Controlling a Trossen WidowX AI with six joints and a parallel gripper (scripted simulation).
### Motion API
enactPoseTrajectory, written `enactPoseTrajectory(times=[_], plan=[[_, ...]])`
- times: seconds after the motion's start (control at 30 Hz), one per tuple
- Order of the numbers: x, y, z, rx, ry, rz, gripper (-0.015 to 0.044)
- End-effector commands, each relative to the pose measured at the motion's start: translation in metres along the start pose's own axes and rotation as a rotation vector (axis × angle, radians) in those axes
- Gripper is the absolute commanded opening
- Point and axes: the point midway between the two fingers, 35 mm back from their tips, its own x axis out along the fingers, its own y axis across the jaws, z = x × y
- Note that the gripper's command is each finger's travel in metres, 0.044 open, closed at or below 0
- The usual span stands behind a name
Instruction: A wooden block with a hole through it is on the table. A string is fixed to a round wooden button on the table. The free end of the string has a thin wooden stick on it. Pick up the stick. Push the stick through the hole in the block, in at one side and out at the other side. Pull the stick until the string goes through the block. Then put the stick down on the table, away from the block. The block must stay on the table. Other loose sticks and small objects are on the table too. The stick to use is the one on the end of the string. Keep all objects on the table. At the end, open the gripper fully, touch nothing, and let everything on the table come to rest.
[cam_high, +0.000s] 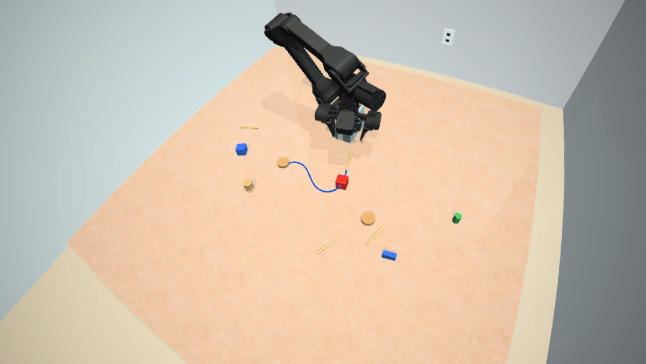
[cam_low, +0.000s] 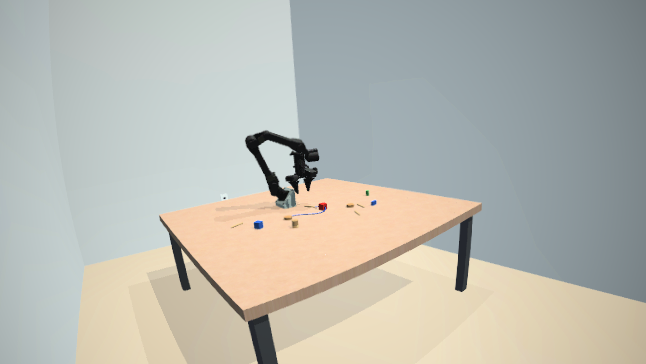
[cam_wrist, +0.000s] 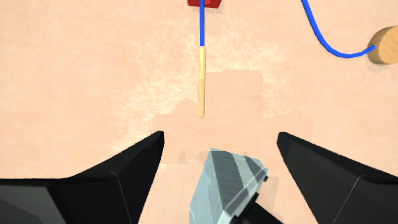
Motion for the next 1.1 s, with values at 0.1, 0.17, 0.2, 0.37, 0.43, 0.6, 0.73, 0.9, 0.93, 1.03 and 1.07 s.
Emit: enactPoseTrajectory(times=[0.1, 0.17, 0.2, 0.37, 0.43, 0.6, 0.73, 0.9, 0.93, 1.03, 1.07], plan=[[-0.0248, 0.0013, 0.004, 0.009, -0.007, 0.016, 0.044], [-0.0236, 0.0013, 0.0039, 0.007, -0.008, 0.014, 0.044], [-0.0204, 0.0013, 0.0038, 0.003, -0.009, 0.009, 0.044], [-0.0205, 0.0009, 0.0037, 0.002, -0.009, 0.007, 0.044], [-0.0205, 0.0009, 0.0037, 0.002, -0.009, 0.007, 0.044], [-0.0205, 0.0009, 0.0037, 0.002, -0.009, 0.007, 0.044], [-0.0205, 0.0009, 0.0037, 0.002, -0.009, 0.007, 0.044], [-0.0205, 0.0009, 0.0037, 0.002, -0.009, 0.007, 0.044], [-0.0205, 0.0009, 0.0037, 0.002, -0.009, 0.007, 0.044], [-0.0205, 0.0009, 0.0037, 0.002, -0.009, 0.007, 0.044], [-0.0205, 0.0009, 0.0037, 0.002, -0.009, 0.007, 0.044]])
